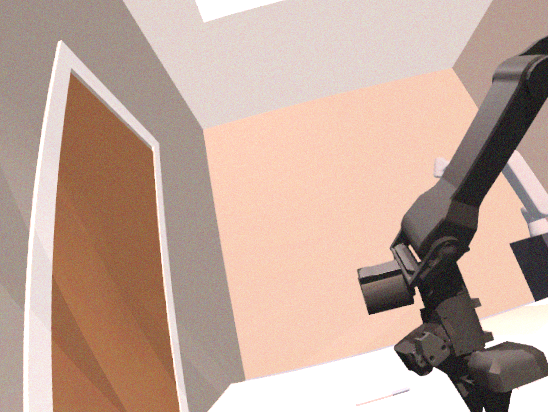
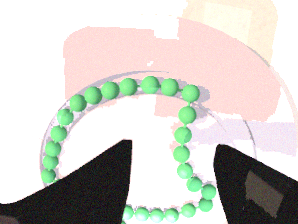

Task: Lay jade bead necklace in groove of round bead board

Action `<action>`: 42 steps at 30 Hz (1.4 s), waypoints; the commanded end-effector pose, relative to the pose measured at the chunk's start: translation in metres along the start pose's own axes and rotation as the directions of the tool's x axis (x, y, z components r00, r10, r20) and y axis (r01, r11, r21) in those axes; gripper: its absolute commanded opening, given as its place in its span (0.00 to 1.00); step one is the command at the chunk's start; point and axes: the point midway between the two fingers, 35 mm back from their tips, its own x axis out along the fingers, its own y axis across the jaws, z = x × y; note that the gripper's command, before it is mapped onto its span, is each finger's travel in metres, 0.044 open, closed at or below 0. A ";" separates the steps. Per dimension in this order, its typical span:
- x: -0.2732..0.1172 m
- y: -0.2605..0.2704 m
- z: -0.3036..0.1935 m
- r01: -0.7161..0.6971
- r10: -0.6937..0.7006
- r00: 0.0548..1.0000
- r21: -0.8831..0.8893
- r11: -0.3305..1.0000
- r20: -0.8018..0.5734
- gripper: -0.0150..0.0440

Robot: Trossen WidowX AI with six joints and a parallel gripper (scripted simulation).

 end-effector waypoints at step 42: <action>0.035 -0.010 0.007 0.002 -0.002 1.000 0.096 0.995 0.000 0.41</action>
